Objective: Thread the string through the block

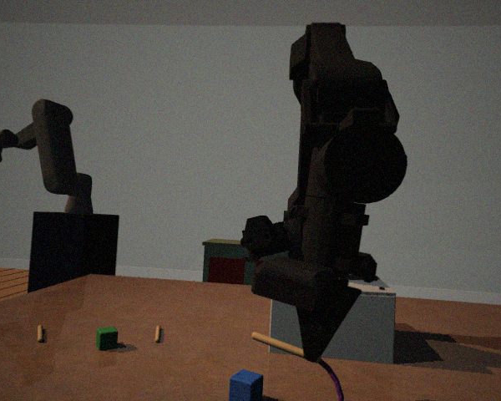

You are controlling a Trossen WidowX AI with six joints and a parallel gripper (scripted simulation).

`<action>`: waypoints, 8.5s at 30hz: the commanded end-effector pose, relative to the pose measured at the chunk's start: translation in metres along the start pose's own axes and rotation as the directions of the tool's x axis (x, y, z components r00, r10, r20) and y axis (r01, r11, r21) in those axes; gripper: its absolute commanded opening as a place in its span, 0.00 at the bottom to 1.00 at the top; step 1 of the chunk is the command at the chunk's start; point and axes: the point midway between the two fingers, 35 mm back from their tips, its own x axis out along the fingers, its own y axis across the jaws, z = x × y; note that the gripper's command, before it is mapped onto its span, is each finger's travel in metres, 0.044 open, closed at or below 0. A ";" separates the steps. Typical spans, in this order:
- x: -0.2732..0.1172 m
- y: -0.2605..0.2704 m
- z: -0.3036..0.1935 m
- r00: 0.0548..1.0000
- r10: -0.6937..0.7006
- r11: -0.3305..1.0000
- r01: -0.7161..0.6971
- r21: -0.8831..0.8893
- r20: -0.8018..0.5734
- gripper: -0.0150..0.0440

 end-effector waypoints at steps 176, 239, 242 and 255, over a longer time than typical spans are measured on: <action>0.072 -0.044 -0.004 0.992 0.008 1.000 -0.010 -0.016 -0.122 0.25; 0.080 -0.044 0.065 0.993 0.011 1.000 -0.013 -0.012 -0.118 0.46; 0.077 -0.043 0.065 0.993 0.011 1.000 -0.013 -0.012 -0.118 0.46; 0.003 -0.041 0.072 0.992 0.026 0.999 -0.030 -0.030 -0.122 0.46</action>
